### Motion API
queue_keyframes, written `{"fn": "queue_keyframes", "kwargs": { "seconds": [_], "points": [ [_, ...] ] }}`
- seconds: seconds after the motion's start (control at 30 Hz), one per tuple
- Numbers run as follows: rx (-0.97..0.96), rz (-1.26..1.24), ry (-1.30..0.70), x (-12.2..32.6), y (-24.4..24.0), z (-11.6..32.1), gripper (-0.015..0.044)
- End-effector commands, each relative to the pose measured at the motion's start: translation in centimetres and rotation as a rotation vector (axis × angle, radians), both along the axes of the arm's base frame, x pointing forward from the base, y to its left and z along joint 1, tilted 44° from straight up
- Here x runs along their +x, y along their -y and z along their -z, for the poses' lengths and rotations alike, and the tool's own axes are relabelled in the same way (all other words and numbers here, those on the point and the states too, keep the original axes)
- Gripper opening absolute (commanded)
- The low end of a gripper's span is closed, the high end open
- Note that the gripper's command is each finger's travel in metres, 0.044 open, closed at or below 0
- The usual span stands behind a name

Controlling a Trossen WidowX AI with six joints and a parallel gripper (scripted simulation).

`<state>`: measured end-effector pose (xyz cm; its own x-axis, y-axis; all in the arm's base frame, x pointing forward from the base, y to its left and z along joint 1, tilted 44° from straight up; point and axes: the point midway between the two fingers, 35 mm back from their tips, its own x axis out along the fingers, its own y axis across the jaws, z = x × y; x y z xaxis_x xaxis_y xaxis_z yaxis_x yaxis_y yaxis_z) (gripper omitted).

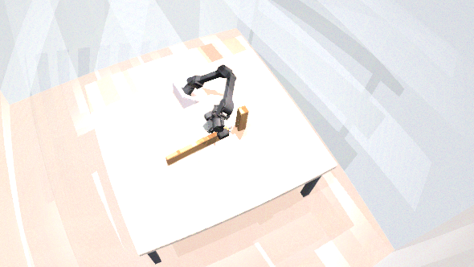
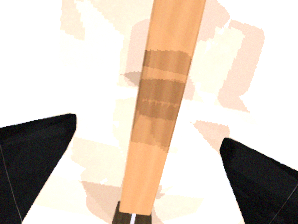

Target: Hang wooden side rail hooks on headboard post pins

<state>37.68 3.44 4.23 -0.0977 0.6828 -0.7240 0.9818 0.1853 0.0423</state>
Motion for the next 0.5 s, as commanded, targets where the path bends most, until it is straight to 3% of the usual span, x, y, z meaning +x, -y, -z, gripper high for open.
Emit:
{"fn": "queue_keyframes", "kwargs": {
  "seconds": [0.0, 0.47],
  "points": [
    [0.004, 0.006, -0.004, -0.2, -0.5, 0.5, 0.044],
    [0.004, 0.006, -0.004, -0.3, -2.0, 2.1, 0.044]
  ]
}}
